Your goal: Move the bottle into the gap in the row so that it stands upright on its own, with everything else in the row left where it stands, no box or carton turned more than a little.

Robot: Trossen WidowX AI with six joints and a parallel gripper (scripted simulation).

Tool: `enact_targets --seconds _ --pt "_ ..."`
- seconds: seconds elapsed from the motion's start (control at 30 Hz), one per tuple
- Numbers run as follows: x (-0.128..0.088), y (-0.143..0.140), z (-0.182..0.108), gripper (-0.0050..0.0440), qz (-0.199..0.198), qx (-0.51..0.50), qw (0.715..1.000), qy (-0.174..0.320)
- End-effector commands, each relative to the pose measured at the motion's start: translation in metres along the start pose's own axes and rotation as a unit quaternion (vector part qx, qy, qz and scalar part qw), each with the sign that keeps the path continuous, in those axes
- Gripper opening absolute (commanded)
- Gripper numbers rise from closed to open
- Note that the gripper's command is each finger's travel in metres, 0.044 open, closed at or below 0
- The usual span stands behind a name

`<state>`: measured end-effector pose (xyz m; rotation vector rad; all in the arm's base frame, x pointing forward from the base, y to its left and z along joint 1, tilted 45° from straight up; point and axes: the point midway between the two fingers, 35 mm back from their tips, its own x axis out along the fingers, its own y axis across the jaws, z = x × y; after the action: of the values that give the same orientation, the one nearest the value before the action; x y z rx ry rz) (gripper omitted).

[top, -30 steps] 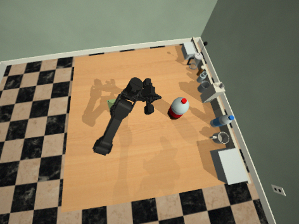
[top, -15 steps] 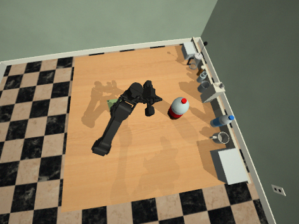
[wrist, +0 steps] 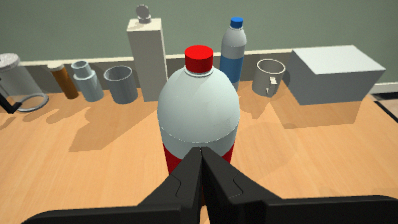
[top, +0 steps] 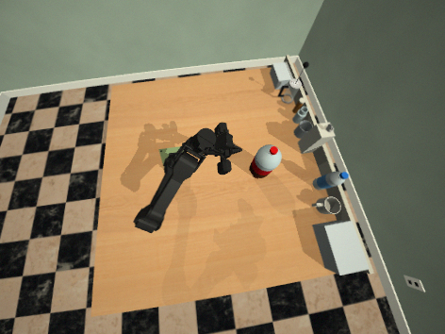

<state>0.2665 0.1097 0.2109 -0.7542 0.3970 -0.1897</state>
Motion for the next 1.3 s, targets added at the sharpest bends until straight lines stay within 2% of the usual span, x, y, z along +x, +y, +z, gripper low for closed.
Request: enact_targets --seconds 0.0,1.27 --pt "0.003 -0.001 -0.003 -0.005 0.001 0.001 1.0 -0.001" --pt "0.032 0.0 -0.05 -0.005 0.006 0.005 1.0 0.004"
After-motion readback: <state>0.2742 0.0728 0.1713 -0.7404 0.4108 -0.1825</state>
